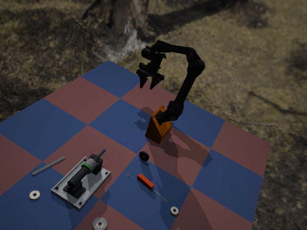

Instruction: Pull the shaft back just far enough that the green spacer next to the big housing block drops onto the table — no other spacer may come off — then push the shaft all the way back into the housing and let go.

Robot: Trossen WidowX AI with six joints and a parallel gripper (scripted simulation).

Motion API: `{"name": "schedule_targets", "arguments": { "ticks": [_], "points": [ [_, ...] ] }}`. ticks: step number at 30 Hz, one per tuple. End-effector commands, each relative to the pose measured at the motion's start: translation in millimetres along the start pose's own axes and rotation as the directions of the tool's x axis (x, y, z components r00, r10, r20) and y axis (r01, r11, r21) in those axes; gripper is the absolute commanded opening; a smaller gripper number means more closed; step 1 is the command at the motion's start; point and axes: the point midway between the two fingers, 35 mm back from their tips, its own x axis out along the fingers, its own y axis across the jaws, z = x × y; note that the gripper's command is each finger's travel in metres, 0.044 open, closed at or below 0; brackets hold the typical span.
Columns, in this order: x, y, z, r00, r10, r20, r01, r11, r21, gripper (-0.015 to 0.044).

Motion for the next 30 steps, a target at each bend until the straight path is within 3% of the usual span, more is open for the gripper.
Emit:
{"name": "schedule_targets", "arguments": {
  "ticks": [1, 10, 17, 23, 30],
  "points": [
    [1, 2, 1, 1.0, -0.001, 0.007, 0.001, 1.0, -0.005, 0.0426],
    [39, 117, 41, 0.954, 0.041, 0.298, 0.055, 0.95, -0.308, 0.044],
    [83, 214, 34, 0.888, 0.193, 0.417, 0.127, 0.769, -0.627, 0.044],
    [132, 283, -7, 0.862, 0.35, 0.366, 0.169, 0.482, -0.859, 0.044],
    [199, 326, -92, 0.883, 0.447, 0.142, 0.144, 0.03, -0.989, 0.044]
  ]
}}
